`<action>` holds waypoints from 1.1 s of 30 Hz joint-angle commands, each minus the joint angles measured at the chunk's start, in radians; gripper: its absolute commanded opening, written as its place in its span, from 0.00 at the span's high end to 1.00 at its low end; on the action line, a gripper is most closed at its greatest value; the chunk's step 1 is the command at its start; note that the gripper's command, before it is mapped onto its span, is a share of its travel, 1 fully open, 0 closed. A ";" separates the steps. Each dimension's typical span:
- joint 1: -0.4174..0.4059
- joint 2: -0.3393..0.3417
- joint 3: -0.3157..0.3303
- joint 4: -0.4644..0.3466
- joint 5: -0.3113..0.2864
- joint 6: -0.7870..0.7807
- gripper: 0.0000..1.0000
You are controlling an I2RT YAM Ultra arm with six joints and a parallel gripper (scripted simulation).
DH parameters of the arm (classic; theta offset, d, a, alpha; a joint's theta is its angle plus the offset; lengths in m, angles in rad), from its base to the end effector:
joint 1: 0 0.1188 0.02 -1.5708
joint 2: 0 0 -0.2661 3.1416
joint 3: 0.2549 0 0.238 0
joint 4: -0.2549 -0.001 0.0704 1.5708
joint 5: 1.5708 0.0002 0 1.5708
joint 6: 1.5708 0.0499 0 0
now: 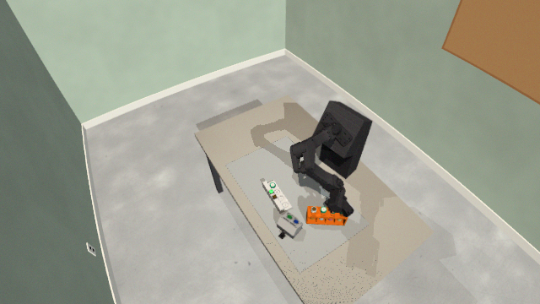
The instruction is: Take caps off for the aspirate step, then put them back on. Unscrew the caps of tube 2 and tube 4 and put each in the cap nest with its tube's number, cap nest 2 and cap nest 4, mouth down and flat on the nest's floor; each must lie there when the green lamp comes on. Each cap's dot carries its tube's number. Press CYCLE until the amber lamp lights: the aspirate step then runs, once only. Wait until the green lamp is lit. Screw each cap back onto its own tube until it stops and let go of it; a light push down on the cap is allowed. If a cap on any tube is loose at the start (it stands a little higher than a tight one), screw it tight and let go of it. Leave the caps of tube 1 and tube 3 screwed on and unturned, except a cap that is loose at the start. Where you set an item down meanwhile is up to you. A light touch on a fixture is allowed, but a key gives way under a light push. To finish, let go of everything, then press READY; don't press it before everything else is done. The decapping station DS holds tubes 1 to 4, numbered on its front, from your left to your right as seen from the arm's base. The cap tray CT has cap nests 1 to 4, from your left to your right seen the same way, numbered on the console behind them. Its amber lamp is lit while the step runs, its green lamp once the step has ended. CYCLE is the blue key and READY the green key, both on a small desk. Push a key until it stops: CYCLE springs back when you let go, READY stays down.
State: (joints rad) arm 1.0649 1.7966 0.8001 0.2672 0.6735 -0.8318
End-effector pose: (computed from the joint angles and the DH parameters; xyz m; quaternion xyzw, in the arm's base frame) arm 0.1894 0.2798 0.1443 -0.6213 0.6119 -0.2547 0.4180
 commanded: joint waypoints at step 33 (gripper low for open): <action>0.002 -0.003 0.002 0.004 -0.001 1.141 1.00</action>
State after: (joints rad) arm 1.0637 1.7977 0.8005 0.2691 0.6716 0.1089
